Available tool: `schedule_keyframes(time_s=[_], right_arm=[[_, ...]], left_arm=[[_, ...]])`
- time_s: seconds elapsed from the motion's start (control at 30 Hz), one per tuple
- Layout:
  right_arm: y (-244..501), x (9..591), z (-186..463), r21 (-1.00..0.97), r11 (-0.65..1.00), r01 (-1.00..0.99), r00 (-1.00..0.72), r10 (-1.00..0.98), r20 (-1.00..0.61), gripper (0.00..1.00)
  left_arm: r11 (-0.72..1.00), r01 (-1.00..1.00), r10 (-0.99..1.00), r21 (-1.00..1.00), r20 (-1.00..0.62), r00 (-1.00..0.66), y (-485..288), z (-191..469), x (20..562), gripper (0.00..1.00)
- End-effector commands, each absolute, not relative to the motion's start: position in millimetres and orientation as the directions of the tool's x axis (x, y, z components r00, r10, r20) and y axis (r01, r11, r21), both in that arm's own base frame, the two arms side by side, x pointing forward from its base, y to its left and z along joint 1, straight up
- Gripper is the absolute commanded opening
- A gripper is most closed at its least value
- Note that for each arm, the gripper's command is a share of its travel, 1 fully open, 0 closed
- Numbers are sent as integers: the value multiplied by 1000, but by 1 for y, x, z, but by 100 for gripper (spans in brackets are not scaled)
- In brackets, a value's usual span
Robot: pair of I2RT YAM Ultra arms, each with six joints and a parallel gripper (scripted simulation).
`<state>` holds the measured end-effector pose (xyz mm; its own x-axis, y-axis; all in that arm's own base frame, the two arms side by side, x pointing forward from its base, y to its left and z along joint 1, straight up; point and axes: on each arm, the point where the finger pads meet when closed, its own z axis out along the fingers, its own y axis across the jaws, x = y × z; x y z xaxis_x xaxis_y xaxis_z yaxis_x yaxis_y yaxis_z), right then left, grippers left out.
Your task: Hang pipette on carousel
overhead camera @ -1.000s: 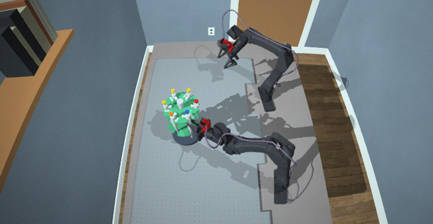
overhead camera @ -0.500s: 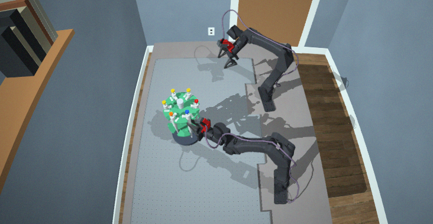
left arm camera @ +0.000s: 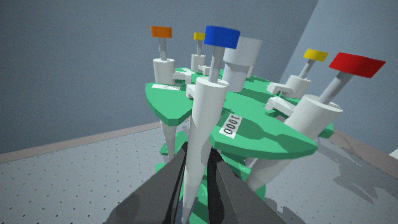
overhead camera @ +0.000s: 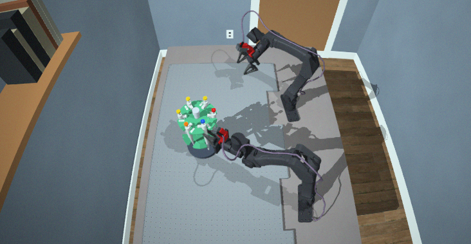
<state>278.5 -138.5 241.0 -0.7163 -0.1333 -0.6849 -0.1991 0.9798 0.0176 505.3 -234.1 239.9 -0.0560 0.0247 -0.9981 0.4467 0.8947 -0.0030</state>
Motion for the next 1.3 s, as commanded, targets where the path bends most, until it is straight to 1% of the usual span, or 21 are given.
schedule_keyframes(time_s=[0.0,0.1,1.27], right_arm=[[-142,283,253,-9,979,-204,-687,-149,-712,100],[-142,283,253,-9,979,-204,-687,-149,-712,100],[-142,283,253,-9,979,-204,-687,-149,-712,100]], left_arm=[[897,443,-16,3,-999,40,-228,296,506,12],[897,442,-26,5,-998,64,-227,303,505,12],[897,442,-26,5,-998,64,-227,303,505,12]])
